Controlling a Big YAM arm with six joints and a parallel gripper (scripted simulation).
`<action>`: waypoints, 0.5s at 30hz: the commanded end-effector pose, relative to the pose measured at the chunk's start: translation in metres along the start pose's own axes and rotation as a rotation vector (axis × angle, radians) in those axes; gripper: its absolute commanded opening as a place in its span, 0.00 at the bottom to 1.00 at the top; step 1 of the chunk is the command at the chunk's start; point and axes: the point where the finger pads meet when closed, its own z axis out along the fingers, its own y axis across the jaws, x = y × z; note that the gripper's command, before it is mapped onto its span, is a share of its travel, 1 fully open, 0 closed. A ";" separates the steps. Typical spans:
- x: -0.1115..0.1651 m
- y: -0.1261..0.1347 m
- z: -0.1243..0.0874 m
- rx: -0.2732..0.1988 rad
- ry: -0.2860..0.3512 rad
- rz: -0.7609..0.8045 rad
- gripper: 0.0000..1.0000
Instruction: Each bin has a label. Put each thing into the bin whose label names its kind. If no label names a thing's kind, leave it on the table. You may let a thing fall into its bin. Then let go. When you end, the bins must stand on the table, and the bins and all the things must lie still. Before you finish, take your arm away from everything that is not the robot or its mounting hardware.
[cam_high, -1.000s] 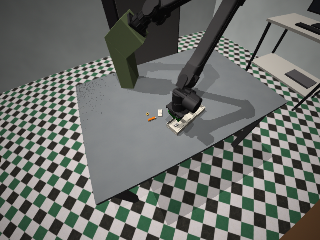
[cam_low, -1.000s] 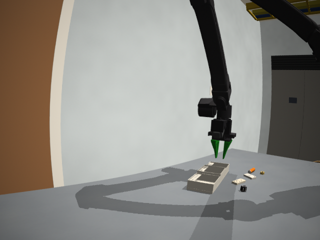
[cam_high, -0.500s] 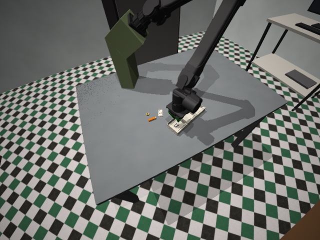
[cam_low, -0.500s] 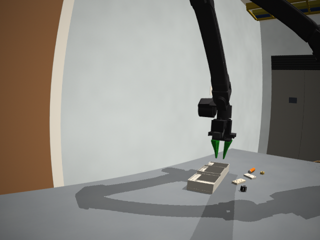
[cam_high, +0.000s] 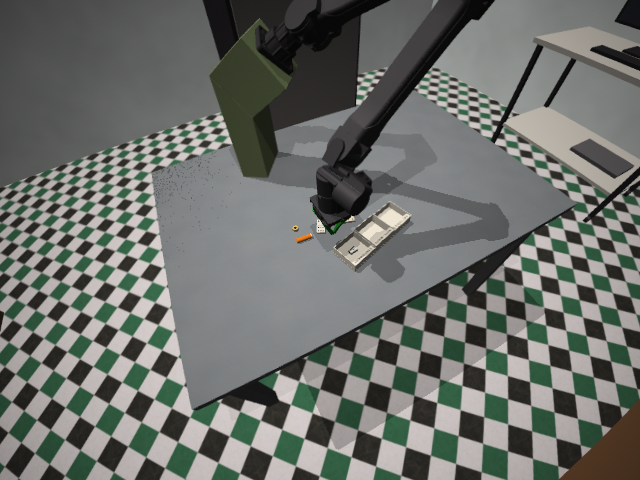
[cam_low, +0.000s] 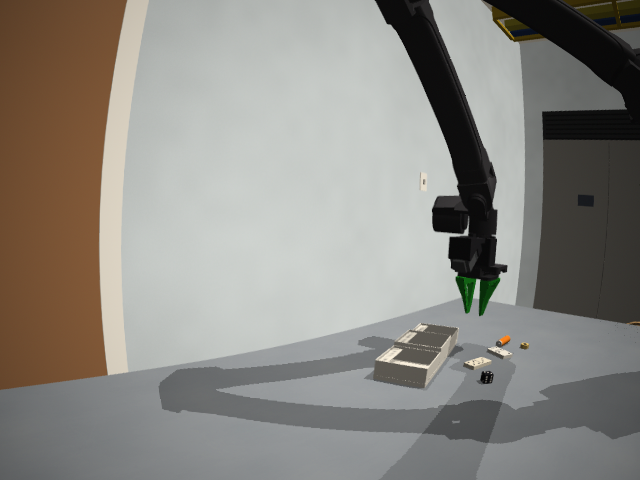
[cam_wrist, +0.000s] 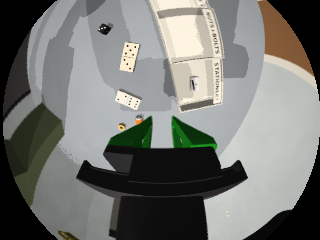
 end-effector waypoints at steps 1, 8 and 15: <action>0.025 0.028 -0.002 0.007 0.007 0.157 0.30; 0.055 0.080 -0.006 0.005 0.010 0.236 0.30; 0.077 0.117 -0.009 0.002 0.010 0.217 0.30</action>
